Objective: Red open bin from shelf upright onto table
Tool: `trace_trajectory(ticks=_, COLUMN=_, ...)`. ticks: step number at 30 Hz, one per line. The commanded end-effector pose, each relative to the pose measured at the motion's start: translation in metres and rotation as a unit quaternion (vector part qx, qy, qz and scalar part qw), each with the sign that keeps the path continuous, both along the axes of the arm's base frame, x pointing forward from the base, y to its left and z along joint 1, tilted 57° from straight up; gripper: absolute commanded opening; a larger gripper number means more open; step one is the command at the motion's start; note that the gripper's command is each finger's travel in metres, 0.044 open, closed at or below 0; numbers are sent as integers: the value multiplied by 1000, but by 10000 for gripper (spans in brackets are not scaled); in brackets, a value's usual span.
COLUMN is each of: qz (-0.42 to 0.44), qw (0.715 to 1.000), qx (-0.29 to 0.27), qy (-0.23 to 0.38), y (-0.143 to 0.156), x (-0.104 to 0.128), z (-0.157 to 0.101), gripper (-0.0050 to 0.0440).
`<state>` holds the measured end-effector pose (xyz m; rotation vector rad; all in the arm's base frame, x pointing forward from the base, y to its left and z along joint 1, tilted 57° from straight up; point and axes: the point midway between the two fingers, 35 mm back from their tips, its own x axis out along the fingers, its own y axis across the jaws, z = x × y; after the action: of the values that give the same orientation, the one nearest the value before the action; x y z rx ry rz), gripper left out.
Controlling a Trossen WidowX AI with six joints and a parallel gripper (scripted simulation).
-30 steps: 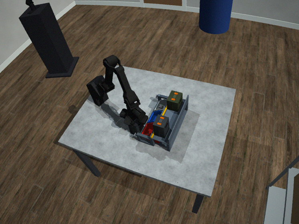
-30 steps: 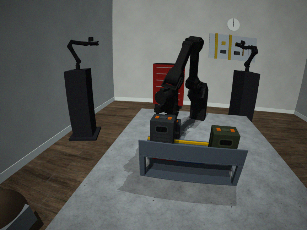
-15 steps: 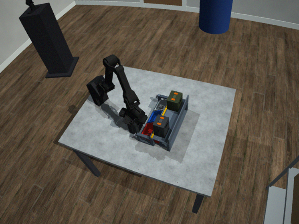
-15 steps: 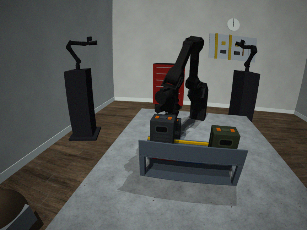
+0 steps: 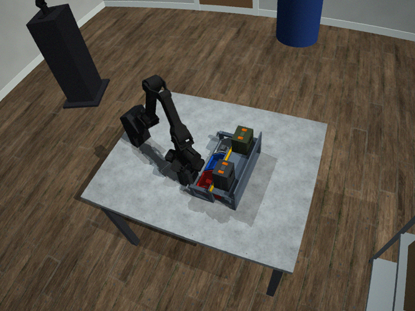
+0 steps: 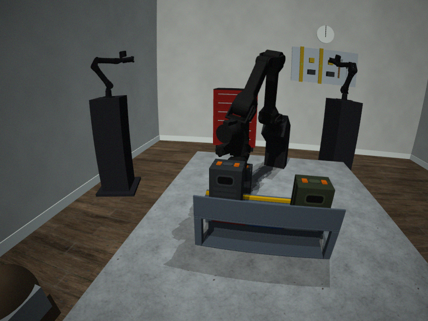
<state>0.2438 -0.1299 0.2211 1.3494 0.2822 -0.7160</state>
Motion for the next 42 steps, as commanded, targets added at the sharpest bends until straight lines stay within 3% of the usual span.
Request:
trace_trajectory(ticks=1, qz=0, qw=1000, qx=-11, qy=-17, y=2, x=-4, z=16, gripper=0)
trace_trajectory(ticks=4, qz=1, qw=1000, qx=-17, qy=-24, y=4, x=-8, z=25, gripper=0)
trace_trajectory(ticks=16, qz=1, qw=1000, qx=-17, qy=-24, y=4, x=-8, z=25, gripper=0)
trace_trajectory(ticks=17, qz=0, qw=1000, qx=-7, qy=-10, y=3, x=-7, z=15, gripper=0)
trace_trajectory(ticks=21, qz=1, qw=1000, qx=-17, qy=-24, y=5, x=-10, z=32, gripper=0)
trace_trajectory(ticks=33, qz=1, qw=1000, qx=-17, qy=-24, y=5, x=-10, z=32, gripper=0)
trace_trajectory(ticks=34, qz=0, qw=1000, qx=-7, qy=-10, y=4, x=-8, z=22, gripper=0)
trace_trajectory(ticks=38, qz=1, qw=1000, qx=-17, qy=-25, y=5, x=-9, z=40, gripper=0)
trace_trajectory(ticks=42, qz=1, qw=1000, qx=-17, qy=-25, y=5, x=-9, z=40, gripper=0)
